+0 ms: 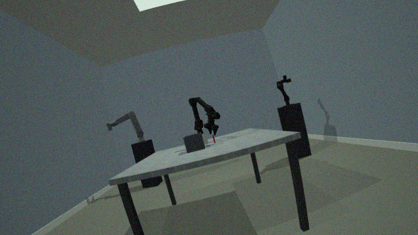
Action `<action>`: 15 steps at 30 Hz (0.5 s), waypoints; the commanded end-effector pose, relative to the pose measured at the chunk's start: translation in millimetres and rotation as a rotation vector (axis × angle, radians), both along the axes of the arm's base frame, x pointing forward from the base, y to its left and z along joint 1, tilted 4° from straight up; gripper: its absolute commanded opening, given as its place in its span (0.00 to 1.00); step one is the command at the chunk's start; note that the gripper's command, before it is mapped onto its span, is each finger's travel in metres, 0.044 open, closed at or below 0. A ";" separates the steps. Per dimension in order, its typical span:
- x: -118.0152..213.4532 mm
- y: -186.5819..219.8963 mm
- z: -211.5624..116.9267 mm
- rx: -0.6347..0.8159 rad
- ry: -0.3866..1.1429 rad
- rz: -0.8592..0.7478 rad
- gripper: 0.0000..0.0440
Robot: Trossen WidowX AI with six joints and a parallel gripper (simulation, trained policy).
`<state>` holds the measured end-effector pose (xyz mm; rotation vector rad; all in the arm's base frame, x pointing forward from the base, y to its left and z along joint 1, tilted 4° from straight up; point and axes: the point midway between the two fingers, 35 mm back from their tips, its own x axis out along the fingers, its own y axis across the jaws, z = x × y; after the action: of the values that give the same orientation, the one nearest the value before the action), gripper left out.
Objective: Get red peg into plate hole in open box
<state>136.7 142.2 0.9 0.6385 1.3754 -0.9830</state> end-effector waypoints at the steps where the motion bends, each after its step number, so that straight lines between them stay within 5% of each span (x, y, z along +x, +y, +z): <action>1: -0.9 -4.7 -7.0 -0.016 0.000 -0.009 1.00; 10: -2.7 -14.7 -30.5 -0.036 -0.007 -0.046 0.96; 15: -0.7 -12.9 -42.4 -0.028 -0.013 -0.055 0.74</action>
<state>135.7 129.6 -36.9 0.6613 1.3401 -1.0336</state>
